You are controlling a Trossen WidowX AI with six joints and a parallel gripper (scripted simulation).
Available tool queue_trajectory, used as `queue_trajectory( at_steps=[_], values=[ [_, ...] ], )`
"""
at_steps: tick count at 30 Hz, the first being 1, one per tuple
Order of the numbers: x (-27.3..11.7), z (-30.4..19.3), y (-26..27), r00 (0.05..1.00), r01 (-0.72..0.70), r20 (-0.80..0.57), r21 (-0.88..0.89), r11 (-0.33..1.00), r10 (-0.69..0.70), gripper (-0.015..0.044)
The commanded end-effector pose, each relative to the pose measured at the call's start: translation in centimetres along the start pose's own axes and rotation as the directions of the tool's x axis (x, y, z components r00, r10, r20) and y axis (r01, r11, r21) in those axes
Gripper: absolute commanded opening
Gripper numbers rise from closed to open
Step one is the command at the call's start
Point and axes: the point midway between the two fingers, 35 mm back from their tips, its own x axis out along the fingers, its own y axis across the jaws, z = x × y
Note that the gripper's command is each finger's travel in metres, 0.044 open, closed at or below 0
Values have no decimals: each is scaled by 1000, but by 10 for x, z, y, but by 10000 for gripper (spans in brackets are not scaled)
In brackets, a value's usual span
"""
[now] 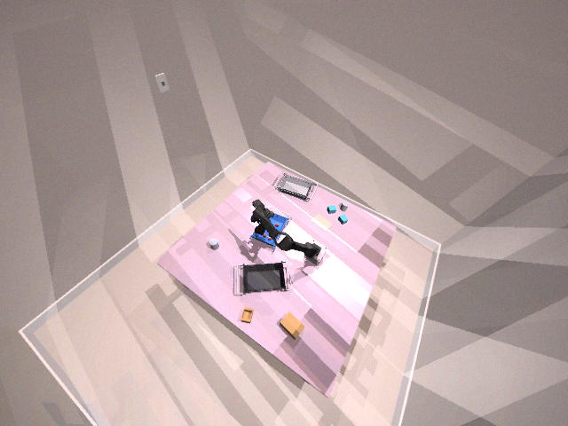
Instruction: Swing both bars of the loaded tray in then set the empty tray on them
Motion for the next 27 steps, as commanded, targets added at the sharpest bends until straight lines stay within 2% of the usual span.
queue_trajectory(
  at_steps=[1, 8, 16, 27],
  values=[
    [12, 3, -15, 999, -10, -31, 3, 1000, 10, 81],
    [26, 19, -124, 1000, 2, -28, -1, 1000, -2, 81],
    [56, -5, -248, 1000, 0, -24, -9, 1000, 0, 81],
    [61, -8, -257, 1000, -1, -23, -10, 1000, 1, 81]
  ],
)
